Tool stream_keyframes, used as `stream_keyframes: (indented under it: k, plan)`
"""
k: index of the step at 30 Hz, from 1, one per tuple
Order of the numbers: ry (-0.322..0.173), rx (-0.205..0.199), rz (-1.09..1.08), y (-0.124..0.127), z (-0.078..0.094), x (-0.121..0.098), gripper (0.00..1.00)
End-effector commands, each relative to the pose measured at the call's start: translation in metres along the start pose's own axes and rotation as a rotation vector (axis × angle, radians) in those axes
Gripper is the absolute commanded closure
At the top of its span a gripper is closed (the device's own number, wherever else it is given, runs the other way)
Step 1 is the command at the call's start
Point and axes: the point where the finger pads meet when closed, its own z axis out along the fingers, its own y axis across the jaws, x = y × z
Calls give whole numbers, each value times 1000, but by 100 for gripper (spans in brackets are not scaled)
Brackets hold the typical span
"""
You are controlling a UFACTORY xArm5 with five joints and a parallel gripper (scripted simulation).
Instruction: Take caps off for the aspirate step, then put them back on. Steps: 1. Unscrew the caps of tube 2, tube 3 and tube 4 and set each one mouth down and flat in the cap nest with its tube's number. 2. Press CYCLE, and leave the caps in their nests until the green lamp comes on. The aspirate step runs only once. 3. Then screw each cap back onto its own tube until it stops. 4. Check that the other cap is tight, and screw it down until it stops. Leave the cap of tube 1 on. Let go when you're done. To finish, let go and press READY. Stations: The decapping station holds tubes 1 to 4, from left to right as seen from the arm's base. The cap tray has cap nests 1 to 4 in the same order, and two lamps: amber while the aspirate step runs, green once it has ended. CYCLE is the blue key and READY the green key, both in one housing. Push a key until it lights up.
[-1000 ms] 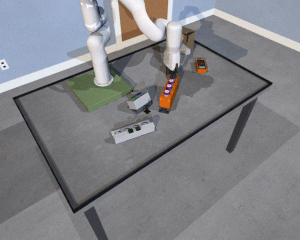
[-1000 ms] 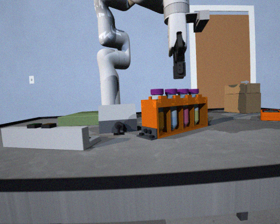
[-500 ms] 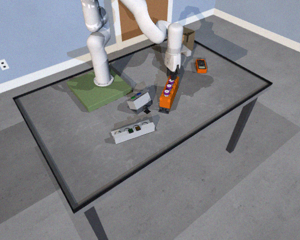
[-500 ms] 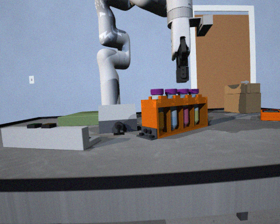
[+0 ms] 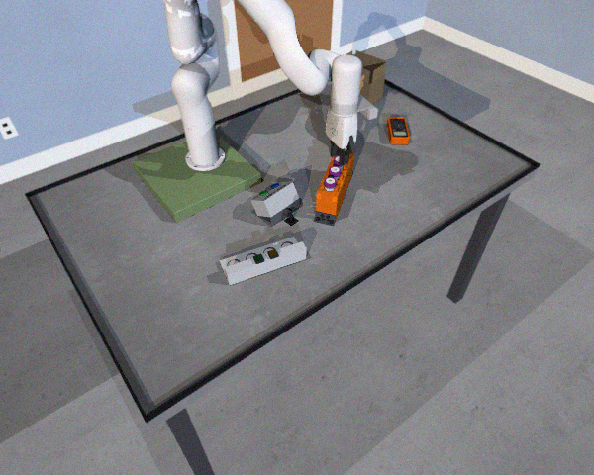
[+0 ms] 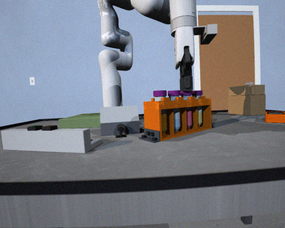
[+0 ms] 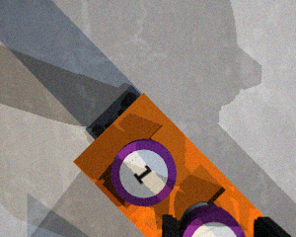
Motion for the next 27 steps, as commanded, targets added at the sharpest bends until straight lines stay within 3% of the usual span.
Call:
stream_keyframes:
  k: [1,23,24,27]
  plan:
    - [3,-1,0,1,1,1,54]
    - [3,-1,0,1,9,1,54]
    - [3,-1,0,1,9,1,100]
    - [3,-1,0,1,9,1,100]
